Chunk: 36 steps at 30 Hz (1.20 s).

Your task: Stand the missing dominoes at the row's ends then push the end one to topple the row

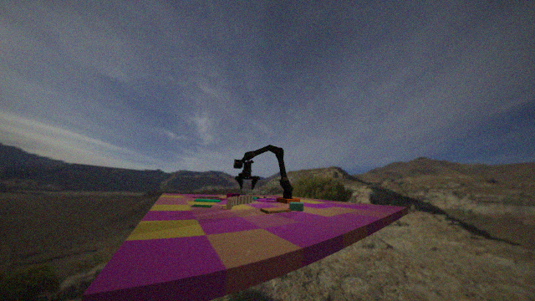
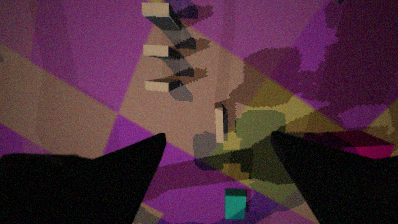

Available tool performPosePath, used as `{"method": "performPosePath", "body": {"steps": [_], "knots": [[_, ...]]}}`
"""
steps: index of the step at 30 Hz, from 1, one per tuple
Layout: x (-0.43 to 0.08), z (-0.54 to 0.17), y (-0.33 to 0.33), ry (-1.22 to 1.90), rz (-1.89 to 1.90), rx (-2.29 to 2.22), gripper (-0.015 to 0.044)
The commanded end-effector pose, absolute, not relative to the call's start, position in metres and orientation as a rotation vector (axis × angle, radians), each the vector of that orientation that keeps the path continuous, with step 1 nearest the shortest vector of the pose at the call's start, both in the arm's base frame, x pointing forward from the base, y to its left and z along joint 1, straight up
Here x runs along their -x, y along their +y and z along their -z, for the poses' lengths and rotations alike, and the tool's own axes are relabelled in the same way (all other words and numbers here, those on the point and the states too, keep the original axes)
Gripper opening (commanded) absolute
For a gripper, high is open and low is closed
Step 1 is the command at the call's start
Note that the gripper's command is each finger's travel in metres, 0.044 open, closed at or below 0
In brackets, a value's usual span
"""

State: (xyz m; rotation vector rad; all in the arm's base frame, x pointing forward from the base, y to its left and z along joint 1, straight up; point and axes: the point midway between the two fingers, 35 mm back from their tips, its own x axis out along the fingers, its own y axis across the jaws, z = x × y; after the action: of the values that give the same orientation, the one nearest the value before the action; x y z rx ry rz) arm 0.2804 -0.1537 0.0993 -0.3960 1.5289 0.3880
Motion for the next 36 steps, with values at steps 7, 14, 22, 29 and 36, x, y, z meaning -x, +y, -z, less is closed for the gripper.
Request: {"method": "performPosePath", "body": {"steps": [7, 14, 22, 29, 36], "knots": [[-0.286, -0.065, -0.159, 1.509, -0.397, 0.429, 0.044], [-0.285, -0.033, -0.156, 1.509, -0.398, 0.428, 0.044], [-0.285, -0.022, -0.156, 1.509, -0.398, 0.428, 0.044], [-0.285, -0.018, -0.156, 1.509, -0.398, 0.428, 0.044], [-0.285, -0.018, -0.156, 1.509, -0.398, 0.428, 0.0282]]}}
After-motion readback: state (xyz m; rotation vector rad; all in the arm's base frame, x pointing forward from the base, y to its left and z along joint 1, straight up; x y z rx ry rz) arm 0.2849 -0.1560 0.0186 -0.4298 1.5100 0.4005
